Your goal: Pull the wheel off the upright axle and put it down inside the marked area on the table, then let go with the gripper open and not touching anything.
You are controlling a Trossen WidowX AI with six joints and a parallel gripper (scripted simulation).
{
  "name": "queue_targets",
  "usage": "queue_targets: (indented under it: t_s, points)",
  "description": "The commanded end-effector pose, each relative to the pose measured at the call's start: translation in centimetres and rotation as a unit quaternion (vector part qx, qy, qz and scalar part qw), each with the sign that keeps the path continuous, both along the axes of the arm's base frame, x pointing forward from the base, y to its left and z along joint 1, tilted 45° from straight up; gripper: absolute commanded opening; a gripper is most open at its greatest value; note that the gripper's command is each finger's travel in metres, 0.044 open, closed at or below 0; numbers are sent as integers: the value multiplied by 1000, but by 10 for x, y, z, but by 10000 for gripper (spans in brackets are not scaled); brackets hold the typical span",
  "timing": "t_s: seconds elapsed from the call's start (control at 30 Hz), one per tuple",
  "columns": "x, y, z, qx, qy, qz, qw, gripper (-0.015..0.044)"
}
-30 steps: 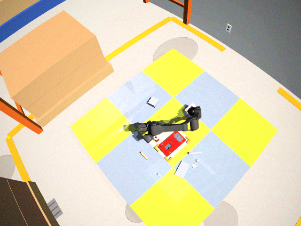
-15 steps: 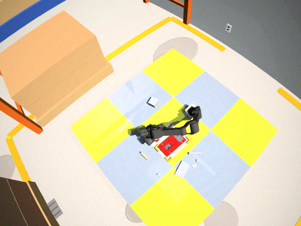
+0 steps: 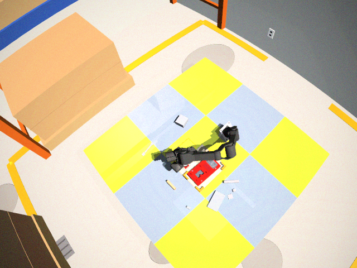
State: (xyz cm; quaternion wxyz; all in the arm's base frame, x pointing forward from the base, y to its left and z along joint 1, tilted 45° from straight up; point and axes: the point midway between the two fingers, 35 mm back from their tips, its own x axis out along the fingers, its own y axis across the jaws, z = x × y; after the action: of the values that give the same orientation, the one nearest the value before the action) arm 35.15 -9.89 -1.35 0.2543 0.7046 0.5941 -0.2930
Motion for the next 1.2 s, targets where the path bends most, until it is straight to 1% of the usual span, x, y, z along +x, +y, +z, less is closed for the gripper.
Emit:
queue_targets:
  t_s: [0.0,1.17]
  points:
    - [0,-1,1,-1,-1,1,1000,0]
    - [-1,-9,9,0,-1,-1,1000,0]
